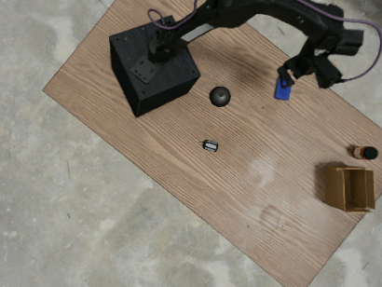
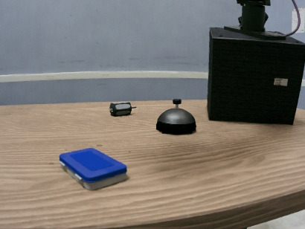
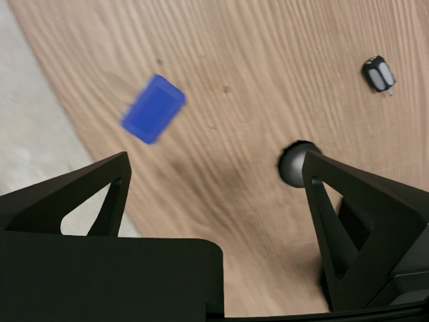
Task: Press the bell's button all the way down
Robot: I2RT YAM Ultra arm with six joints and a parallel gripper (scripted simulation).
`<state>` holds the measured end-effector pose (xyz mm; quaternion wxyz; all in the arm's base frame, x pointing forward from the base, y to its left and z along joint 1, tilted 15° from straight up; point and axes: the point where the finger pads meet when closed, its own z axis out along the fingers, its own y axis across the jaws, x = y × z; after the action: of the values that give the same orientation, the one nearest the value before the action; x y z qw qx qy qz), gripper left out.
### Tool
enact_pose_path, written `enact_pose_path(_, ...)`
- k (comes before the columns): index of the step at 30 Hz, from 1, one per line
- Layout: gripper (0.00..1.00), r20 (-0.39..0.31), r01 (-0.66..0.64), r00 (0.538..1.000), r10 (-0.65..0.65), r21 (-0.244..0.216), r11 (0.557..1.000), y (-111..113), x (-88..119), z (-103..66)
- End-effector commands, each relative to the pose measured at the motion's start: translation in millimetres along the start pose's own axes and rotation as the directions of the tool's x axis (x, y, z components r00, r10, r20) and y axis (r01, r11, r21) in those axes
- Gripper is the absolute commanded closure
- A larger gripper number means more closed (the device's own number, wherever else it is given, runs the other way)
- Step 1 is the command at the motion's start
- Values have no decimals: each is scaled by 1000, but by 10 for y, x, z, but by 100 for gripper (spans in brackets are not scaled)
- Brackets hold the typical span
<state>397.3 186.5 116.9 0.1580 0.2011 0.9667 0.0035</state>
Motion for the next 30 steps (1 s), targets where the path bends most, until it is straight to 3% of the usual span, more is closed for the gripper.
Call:
enact_pose_path(1,0,0,121,993,-122,-58,991,-177,-49,89)
enact_pose_path(4,0,0,121,993,-122,-58,991,-177,-49,89)
enact_pose_path(9,0,-50,285,956,-291,-95,954,-503,152,402)
enact_pose_path(14,0,-69,368,923,-378,-125,921,-688,289,554)
enact_pose_path(19,0,-83,481,862,-500,-179,858,-966,529,754)
enact_pose_path(21,0,-83,481,862,-500,-179,858,-966,529,754)
enact_pose_path(23,0,-82,544,817,-570,-217,811,-1139,700,860)
enact_pose_path(26,0,-78,572,795,-601,-235,786,-1218,785,905)
enact_pose_path(30,0,-62,637,734,-676,-281,718,-1418,1019,1004)
